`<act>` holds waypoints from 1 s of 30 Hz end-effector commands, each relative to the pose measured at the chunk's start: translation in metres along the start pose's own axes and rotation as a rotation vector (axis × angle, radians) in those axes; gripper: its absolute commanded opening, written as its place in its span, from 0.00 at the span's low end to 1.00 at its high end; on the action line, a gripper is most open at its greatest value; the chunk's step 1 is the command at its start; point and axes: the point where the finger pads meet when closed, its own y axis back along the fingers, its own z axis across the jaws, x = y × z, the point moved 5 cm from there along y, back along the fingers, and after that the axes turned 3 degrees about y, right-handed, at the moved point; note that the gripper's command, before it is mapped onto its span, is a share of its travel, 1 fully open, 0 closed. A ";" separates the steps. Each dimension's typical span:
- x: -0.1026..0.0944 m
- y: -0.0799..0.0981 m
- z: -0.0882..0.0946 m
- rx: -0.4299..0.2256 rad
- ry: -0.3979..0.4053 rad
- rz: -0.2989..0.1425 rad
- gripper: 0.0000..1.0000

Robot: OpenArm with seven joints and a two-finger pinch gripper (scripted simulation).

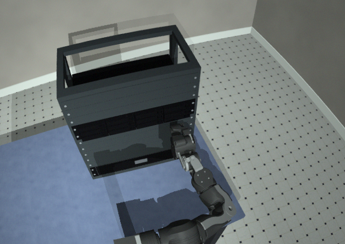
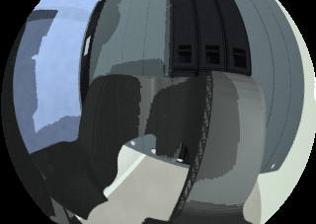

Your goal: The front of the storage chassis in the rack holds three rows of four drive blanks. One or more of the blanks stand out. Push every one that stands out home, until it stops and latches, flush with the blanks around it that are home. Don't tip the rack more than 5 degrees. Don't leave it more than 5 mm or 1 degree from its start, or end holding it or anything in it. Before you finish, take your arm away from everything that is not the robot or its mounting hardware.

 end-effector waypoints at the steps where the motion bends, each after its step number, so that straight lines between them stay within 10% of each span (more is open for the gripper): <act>1: -0.001 0.005 0.003 -0.003 -0.007 -0.008 0.00; 15: 0.000 0.059 0.003 -0.004 -0.007 -0.009 0.00; 30: -0.001 0.068 0.005 -0.004 -0.007 -0.009 0.00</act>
